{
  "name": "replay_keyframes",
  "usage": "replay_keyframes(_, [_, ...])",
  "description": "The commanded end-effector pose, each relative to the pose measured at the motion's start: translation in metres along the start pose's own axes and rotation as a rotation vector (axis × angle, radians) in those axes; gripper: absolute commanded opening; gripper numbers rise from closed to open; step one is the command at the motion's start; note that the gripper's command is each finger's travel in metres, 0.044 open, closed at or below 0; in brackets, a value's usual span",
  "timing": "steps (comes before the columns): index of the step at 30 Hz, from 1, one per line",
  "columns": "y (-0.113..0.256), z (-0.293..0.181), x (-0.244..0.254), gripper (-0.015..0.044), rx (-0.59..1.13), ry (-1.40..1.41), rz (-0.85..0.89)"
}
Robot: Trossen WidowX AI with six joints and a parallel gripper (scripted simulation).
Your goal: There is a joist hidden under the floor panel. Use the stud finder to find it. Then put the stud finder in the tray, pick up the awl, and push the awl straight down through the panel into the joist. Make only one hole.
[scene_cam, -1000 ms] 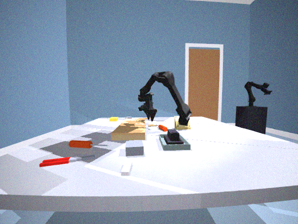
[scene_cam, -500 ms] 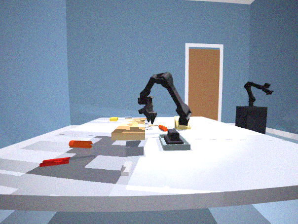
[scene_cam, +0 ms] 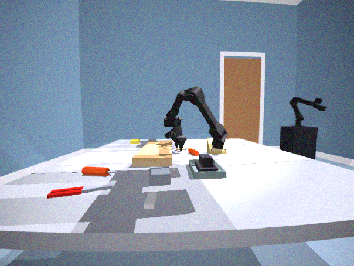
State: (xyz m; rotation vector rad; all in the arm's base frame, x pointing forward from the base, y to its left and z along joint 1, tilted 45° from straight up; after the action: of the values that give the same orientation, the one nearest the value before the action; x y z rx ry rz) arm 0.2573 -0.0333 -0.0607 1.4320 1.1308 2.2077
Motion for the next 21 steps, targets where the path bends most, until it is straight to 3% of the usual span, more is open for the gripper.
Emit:
replay_keyframes(1, [-0.0008, 0.0002, 0.0001, 0.0335, -0.005, -0.004, 0.001])
replay_keyframes(11, [-0.0008, 0.0002, 0.0001, 0.0072, -0.005, -0.004, 0.001])
replay_keyframes(21, [0.0084, 0.0007, -0.0016, 0.0000, -0.005, -0.005, 0.000])
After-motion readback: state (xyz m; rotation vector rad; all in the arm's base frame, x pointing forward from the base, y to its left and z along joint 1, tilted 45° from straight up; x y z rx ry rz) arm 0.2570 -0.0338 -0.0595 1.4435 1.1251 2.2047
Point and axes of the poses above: the point midway between the two fingers, 35 mm back from their tips, its own y axis back along the fingers, its own x axis across the jaws, z = x × y, the point moved 2 cm from there along y, back along the fingers, and after that the axes turned 5 degrees about y, right-handed, at the moved point
